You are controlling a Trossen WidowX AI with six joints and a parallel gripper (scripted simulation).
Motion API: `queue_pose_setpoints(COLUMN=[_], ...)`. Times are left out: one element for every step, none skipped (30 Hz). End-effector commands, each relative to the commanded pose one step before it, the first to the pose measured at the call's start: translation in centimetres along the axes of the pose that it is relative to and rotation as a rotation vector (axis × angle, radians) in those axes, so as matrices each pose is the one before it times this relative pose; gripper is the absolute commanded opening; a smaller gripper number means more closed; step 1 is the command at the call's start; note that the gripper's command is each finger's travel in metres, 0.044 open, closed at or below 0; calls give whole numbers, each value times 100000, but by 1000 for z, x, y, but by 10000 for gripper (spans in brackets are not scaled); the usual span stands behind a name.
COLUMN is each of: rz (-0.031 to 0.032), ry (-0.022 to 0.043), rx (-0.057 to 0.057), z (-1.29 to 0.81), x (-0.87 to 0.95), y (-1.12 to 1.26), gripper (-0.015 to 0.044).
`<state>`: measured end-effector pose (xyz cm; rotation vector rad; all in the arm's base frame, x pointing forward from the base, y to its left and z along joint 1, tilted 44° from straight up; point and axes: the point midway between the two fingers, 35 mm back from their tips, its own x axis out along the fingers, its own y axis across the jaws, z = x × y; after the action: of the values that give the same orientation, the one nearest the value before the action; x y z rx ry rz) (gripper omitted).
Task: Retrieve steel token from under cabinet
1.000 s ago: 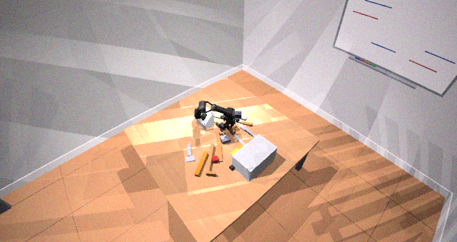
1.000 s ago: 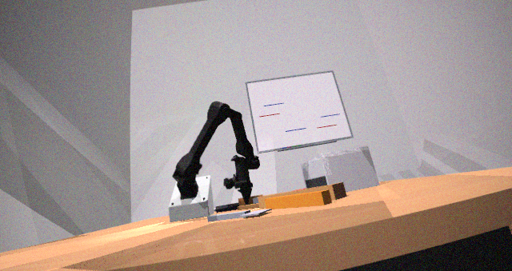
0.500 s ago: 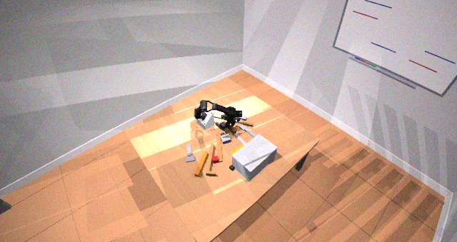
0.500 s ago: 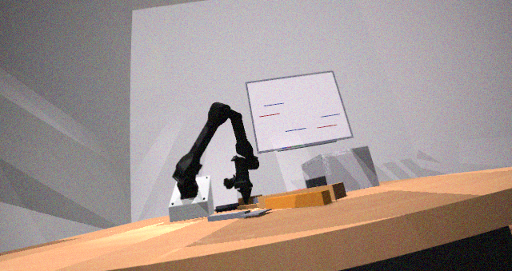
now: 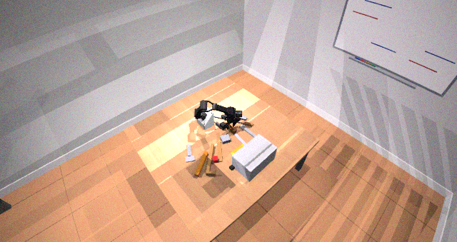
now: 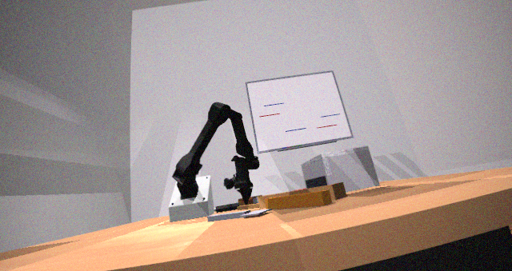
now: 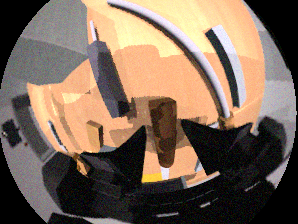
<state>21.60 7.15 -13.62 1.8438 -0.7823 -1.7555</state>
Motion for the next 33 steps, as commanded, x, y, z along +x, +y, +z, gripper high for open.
queue_pose_setpoints(rz=[99, 0, 1, 1, 2, 3, 3, 3, 3, 2, 1, 0, -767, 0, 0, 0, 0, 0, 0, 0, 0, 0, 0, 0, 0, 0, 0, 0, 0, 9, 10, 17, 23], ry=[-13, 0, -1, -1, -2, -3, -3, -3, -3, -2, -1, 0, 521, 0, 0, 0, 0, 0, 0, 0, 0, 0, 0, 0, 0, 0, 0, 0, 0, -10, -5, -9, -11], rx=[-31, 0, -28, -48, -72, -102, -106, -116, -111, -71, -24, 0, 1054, 0, 0, 0, 0, 0, 0, 0, 0, 0, 0, 0, 0, 0, 0, 0, 0, -8, -11, -20, -26], z=[4, 0, 20, 34, 52, 73, 76, 83, 79, 51, 17, 0, -409, 0, 0, 0, 0, 0, 0, 0, 0, 0, 0, 0, 0, 0, 0, 0, 0, 28, -22, -46, -67], x=[89, 0, 17, 29, 43, 61, 63, 68, 65, 42, 14, 0, -298, 0, 0, 0, 0, 0, 0, 0, 0, 0, 0, 0, 0, 0, 0, 0, 0, -6, 0, 0, 0], y=[-1, 0, 5, 8, 12, 18, 19, 21, 20, 13, 4, 0, -216, 0, 0, 0, 0, 0, 0, 0, 0, 0, 0, 0, 0, 0, 0, 0, 0, -1, 0, -1, -2], gripper=[270, 270, 270, 270, 270, 270, 270, 270, 270, 270, 270, 270, 244, 217, 191, 165, 158, 152, 145, 138, 132, 125, 118, 112, 105, 79, 52, 26, 0, 0, 0, 0, 0])
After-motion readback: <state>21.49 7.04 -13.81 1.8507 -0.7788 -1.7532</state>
